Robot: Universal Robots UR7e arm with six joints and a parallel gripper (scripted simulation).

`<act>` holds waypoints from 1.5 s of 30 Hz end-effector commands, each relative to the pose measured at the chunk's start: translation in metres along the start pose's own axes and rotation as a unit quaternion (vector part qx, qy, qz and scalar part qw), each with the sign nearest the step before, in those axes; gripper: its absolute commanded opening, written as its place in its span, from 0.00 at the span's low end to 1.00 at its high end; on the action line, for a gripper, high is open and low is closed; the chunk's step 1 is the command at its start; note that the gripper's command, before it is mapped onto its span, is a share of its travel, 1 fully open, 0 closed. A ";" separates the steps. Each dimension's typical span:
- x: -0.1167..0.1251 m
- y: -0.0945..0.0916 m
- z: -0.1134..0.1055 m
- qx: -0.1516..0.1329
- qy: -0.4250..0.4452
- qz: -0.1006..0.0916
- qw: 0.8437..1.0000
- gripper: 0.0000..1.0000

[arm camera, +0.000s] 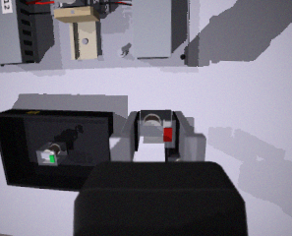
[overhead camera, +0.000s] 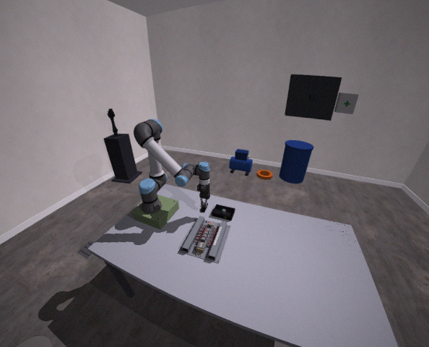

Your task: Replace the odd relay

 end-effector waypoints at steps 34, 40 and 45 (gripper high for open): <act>-0.086 0.002 0.122 0.000 0.000 0.001 1.000 0.00; -0.100 0.003 0.141 0.000 0.000 0.001 1.000 0.00; -0.100 0.003 0.141 0.000 0.000 0.001 1.000 0.00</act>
Point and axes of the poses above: the point where the finger pads meet when closed, its own y axis out along the fingers, its own x axis across the jaws, z = x × y, the point moved 9 cm from there along -y, back along the fingers, and after that the axes turned 5 degrees about y, right-handed, at the moved point
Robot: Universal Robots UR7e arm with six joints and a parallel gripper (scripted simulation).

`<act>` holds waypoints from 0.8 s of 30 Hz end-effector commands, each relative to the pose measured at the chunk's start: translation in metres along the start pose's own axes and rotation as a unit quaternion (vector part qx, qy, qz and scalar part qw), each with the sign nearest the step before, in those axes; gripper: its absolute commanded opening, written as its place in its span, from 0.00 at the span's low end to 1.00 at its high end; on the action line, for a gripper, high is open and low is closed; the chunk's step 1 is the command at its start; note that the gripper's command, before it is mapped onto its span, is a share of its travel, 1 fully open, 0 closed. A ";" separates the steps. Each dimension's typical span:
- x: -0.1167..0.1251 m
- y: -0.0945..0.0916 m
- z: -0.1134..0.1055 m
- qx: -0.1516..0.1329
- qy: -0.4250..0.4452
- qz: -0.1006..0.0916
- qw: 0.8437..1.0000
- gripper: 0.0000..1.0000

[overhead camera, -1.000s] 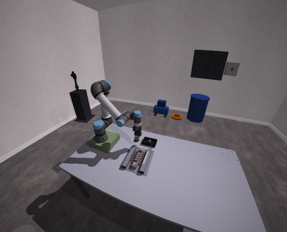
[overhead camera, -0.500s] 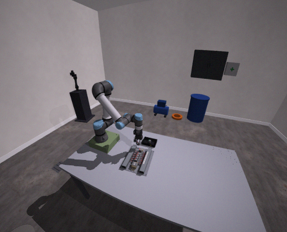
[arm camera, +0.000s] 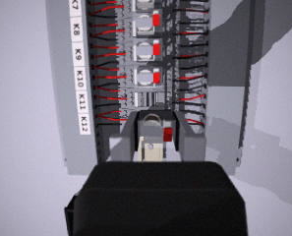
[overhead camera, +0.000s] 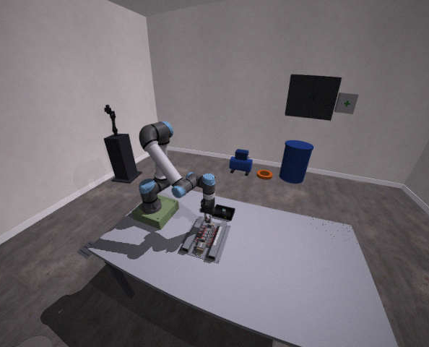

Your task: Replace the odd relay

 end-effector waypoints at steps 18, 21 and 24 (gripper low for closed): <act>-0.020 0.001 0.026 0.000 -0.001 0.000 1.000 0.00; -0.018 0.001 0.024 0.000 -0.001 0.000 1.000 0.00; -0.015 0.001 0.019 0.000 -0.001 0.000 1.000 0.00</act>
Point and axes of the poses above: the point where the finger pads meet when closed, its own y axis out along the fingers, its own x axis across the jaws, z = x × y, the point moved 9 cm from there along -y, back along the fingers, and after that the axes turned 5 degrees about y, right-handed, at the moved point
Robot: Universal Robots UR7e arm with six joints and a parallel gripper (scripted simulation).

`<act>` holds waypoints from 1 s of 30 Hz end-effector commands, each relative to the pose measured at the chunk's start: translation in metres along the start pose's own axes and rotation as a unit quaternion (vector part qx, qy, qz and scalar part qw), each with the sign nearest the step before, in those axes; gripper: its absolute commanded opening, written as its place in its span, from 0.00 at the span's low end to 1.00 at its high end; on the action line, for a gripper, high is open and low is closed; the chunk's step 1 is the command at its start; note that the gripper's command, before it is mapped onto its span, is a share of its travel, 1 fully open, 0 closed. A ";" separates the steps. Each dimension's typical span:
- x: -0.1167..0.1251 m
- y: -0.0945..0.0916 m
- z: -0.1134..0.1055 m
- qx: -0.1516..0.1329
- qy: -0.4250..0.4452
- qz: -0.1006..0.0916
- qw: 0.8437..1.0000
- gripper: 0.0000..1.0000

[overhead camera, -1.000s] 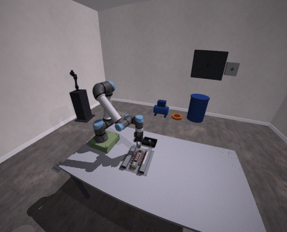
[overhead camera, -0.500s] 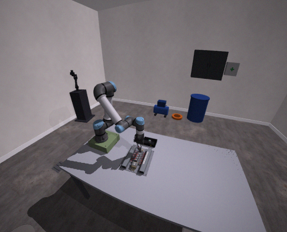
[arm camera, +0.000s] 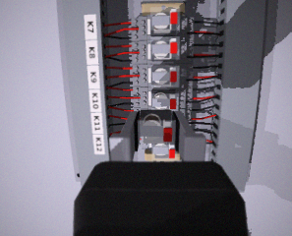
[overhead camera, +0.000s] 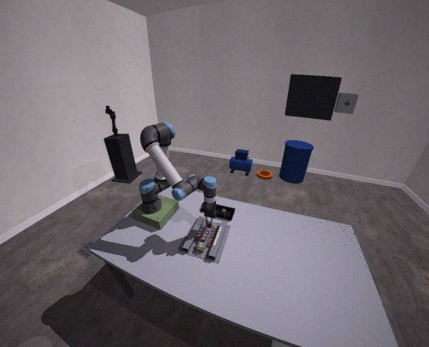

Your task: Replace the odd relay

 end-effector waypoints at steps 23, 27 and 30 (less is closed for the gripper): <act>0.007 -0.001 -0.011 0.000 0.000 0.001 1.000 0.00; 0.007 -0.001 -0.011 0.000 0.000 0.001 1.000 0.00; 0.007 -0.001 -0.011 0.000 0.000 0.001 1.000 0.00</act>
Point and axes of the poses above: the point where the finger pads meet when closed, its own y axis out along the fingers, its own x axis across the jaws, z = x × y, the point moved 9 cm from there along -y, back along the fingers, and after that the axes turned 5 degrees about y, right-handed, at the moved point
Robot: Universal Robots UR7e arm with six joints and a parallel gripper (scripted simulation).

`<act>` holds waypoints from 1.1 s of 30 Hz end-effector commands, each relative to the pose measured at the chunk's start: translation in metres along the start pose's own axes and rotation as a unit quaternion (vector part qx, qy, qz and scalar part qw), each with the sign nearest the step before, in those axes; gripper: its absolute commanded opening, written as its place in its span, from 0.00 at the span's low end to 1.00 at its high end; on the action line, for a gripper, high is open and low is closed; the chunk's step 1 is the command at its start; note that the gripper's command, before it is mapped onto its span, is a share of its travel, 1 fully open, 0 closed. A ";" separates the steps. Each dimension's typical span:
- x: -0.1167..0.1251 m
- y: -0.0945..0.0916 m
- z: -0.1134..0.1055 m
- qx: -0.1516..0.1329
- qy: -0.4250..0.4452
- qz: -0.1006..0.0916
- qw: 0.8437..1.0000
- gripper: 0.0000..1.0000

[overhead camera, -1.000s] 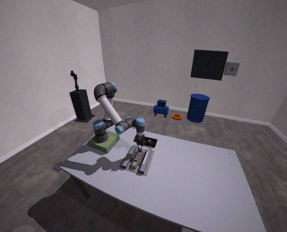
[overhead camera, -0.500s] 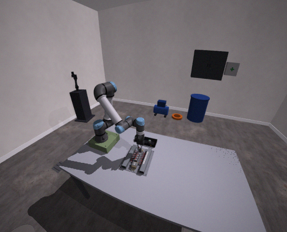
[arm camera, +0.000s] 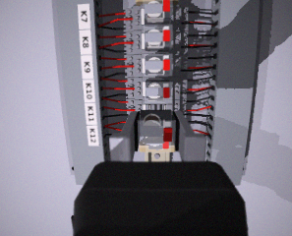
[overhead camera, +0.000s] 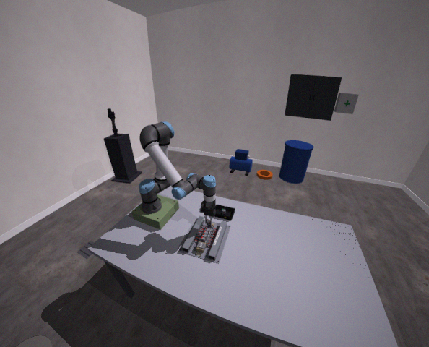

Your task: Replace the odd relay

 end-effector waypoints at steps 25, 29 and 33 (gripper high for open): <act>0.002 0.011 -0.003 0.000 0.000 0.001 1.000 0.00; 0.002 0.011 -0.003 0.000 0.000 0.001 1.000 0.00; 0.002 0.011 -0.003 0.000 0.000 0.001 1.000 0.00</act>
Point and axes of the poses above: the point where the finger pads meet when closed, its own y axis out along the fingers, its own x axis across the jaws, z = x × y, the point moved 9 cm from there along -y, back along the fingers, and after that the axes turned 5 degrees about y, right-handed, at the moved point
